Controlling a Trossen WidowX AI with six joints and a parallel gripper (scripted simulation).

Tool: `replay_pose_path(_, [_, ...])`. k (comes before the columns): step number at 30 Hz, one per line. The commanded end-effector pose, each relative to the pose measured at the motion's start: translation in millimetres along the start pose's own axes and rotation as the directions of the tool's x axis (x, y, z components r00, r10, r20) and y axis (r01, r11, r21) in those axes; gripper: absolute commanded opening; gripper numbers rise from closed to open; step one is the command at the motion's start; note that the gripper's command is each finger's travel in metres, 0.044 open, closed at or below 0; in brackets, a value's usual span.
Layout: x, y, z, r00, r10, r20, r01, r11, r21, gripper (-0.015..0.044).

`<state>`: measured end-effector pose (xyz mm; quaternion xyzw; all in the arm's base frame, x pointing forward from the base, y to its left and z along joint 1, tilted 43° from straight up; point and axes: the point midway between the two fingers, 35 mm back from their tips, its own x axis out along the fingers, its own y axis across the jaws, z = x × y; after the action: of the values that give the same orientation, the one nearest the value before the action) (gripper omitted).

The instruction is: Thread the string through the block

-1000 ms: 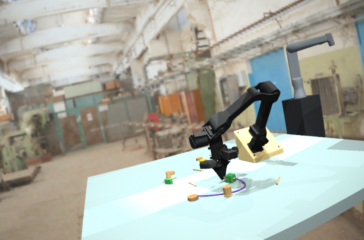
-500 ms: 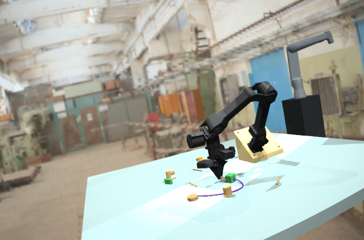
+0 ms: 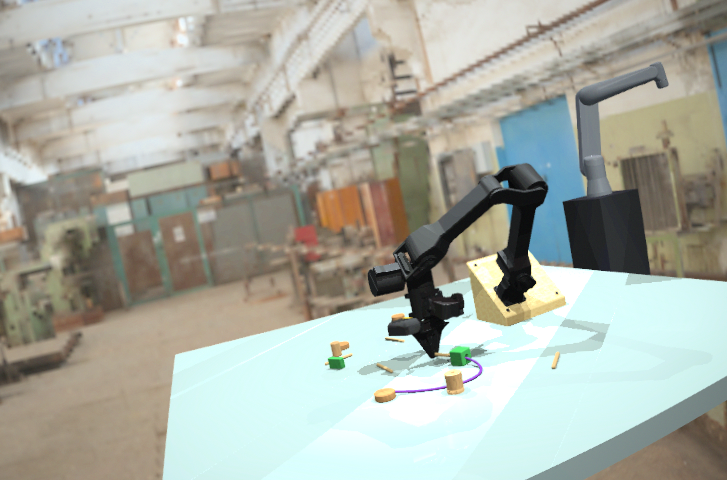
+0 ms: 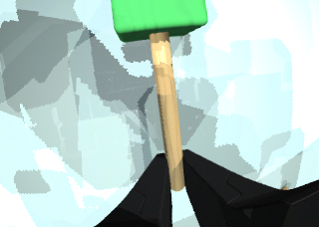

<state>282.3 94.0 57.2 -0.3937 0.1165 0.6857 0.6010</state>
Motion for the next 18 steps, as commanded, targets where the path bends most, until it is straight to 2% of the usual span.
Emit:
replay_pose_path(1, [2, 1, -6, 1.000, 0.001, 0.003, -0.001, 1.000, 0.001, 0.0000])
replay_pose_path(18, [1, 1, -24, 1.000, -0.007, 0.004, 0.007, 1.000, 0.001, 0.0000])
